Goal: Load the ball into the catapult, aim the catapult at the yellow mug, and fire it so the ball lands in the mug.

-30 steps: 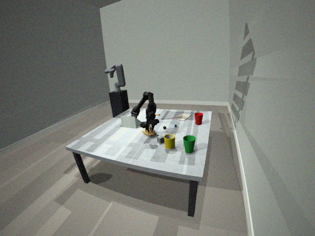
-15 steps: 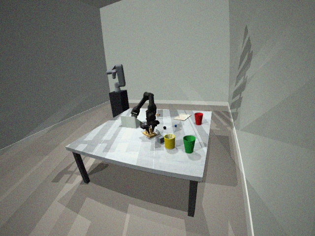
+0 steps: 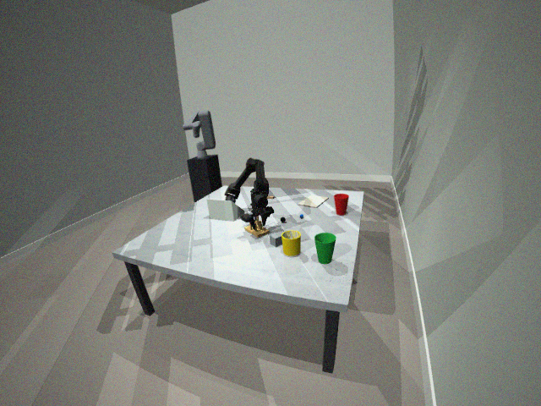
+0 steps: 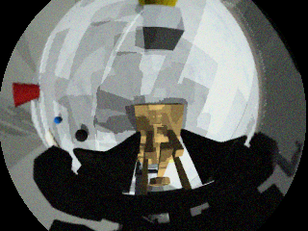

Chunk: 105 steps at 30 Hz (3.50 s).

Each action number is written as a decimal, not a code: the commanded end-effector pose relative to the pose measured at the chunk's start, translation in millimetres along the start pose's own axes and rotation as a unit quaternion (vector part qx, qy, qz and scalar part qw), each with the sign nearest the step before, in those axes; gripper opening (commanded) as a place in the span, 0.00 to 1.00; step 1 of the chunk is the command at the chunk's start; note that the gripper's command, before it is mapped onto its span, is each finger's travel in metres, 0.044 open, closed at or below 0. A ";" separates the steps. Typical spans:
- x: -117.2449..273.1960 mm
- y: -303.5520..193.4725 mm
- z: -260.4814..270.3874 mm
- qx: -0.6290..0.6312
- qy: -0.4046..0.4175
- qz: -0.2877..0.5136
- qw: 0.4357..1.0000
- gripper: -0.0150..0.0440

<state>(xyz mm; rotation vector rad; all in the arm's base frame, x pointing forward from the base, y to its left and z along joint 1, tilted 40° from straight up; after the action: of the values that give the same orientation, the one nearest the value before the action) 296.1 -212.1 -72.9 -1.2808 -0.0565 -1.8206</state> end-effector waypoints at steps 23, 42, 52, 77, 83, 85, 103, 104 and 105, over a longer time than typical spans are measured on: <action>88.3 -2.0 -2.7 -0.005 0.002 -0.001 1.000 1.00; 33.7 -1.4 -1.6 -0.005 0.003 -0.001 1.000 1.00; 17.3 -1.3 -1.5 -0.005 0.003 -0.001 1.000 1.00; -1.2 -0.7 -1.2 0.000 0.001 -0.003 1.000 0.69; -1.2 -0.7 -1.2 0.000 0.001 -0.003 1.000 0.45; -1.2 -0.7 -1.2 0.000 0.001 -0.003 1.000 0.43; 40.4 -0.4 -1.4 -0.003 0.002 -0.002 1.000 0.25; 38.7 -0.3 -1.4 -0.003 0.002 -0.002 1.000 0.25; 37.0 -0.2 -1.3 -0.003 0.002 -0.002 1.000 0.25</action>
<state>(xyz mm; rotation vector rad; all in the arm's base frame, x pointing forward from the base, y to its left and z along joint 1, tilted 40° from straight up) 291.9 -235.7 -43.2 -1.2798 -0.0448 -1.8218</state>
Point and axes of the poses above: the point midway between the two fingers, 35 mm back from their tips, its own x axis back along the fingers, its own z axis across the jaws, y = z × x, the point moved 6 cm from there along x, back along the fingers, and after that the axes turned 14 degrees about -x, right-handed, at the moved point
